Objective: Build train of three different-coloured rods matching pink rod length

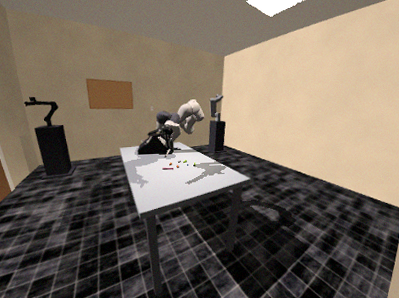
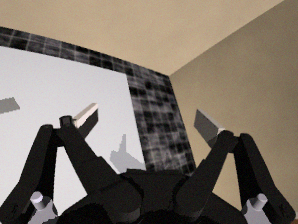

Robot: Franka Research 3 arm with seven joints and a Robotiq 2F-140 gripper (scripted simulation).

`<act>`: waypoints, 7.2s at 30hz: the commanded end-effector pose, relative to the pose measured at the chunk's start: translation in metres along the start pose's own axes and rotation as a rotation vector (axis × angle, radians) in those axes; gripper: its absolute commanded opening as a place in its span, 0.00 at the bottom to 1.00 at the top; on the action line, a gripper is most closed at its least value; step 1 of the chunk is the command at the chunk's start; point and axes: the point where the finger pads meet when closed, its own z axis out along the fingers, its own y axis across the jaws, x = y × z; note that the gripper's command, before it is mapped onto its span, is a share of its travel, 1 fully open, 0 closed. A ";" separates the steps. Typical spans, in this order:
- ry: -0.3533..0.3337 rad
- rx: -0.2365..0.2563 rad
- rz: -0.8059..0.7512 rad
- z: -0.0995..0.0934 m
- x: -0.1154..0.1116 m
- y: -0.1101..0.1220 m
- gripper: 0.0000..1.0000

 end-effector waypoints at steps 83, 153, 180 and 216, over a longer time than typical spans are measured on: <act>-0.718 0.739 -0.017 -0.348 -0.324 -0.228 1.00; -0.720 0.733 -0.019 -0.333 -0.307 -0.232 1.00; -0.721 0.731 -0.021 -0.323 -0.296 -0.236 1.00; -0.721 0.731 -0.021 -0.323 -0.296 -0.236 1.00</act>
